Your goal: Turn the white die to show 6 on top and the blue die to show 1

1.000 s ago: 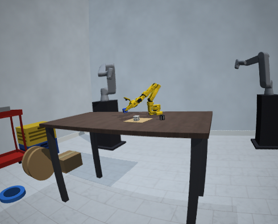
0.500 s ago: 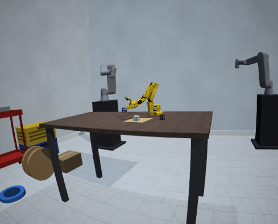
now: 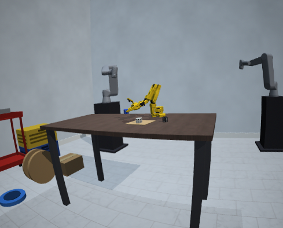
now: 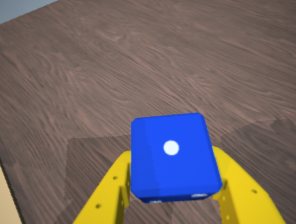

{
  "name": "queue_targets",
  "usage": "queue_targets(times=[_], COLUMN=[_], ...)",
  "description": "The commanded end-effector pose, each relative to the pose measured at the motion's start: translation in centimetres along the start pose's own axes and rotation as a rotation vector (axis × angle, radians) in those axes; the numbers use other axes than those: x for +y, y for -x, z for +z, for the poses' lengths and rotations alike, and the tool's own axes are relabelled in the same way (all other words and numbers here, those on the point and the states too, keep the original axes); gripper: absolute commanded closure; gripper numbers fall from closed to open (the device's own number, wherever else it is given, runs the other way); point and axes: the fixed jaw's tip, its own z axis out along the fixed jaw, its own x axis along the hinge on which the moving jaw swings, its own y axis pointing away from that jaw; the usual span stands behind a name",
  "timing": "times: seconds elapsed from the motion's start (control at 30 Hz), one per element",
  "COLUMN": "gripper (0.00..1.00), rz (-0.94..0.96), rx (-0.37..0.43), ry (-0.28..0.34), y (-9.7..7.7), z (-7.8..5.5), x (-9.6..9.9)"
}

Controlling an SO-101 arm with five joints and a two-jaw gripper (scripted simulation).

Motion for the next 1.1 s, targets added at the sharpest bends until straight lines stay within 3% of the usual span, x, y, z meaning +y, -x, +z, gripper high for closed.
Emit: queue_targets(times=[0.0,1.07], gripper=[1.0,1.0], rz=[-0.003,-0.01], rx=[-0.024,-0.012], ry=[-0.009,-0.03], y=[0.43,-0.51], z=[0.0,-0.04], x=[-0.24,-0.76])
